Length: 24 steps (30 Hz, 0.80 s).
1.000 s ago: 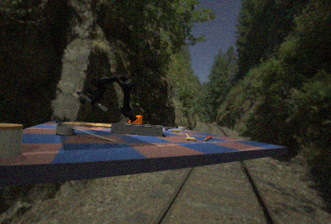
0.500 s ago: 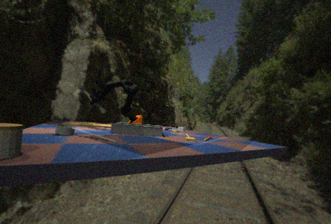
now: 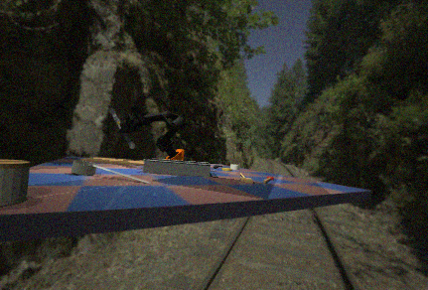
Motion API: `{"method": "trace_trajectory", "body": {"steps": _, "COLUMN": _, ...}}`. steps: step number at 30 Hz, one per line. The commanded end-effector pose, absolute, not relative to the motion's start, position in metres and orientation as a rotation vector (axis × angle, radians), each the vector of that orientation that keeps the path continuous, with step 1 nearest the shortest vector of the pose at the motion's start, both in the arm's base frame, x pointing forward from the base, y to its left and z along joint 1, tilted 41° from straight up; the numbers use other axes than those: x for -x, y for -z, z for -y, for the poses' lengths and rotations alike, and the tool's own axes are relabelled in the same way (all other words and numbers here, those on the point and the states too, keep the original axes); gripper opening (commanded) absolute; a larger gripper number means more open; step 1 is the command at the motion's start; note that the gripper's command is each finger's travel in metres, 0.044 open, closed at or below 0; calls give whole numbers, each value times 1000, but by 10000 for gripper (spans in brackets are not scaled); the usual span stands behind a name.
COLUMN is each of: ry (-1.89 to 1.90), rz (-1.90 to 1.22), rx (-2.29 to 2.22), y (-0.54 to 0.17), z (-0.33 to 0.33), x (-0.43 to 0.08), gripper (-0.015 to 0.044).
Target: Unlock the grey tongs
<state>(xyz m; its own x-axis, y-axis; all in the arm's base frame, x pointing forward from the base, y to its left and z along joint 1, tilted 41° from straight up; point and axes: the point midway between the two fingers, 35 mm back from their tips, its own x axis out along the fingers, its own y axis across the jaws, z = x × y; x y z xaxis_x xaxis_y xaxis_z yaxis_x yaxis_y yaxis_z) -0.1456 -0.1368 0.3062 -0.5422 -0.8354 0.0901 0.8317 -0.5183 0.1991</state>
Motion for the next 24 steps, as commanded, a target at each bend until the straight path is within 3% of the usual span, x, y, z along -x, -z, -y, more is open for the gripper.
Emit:
{"method": "trace_trajectory", "body": {"steps": 1, "ry": 2111, "rz": 297, "rx": 49, "y": -303, "z": 134, "x": 140, "gripper": -150}}
{"method": "trace_trajectory", "body": {"steps": 24, "ry": 2038, "rz": 350, "rx": 251, "y": -288, "z": 128, "x": 120, "gripper": -150}}
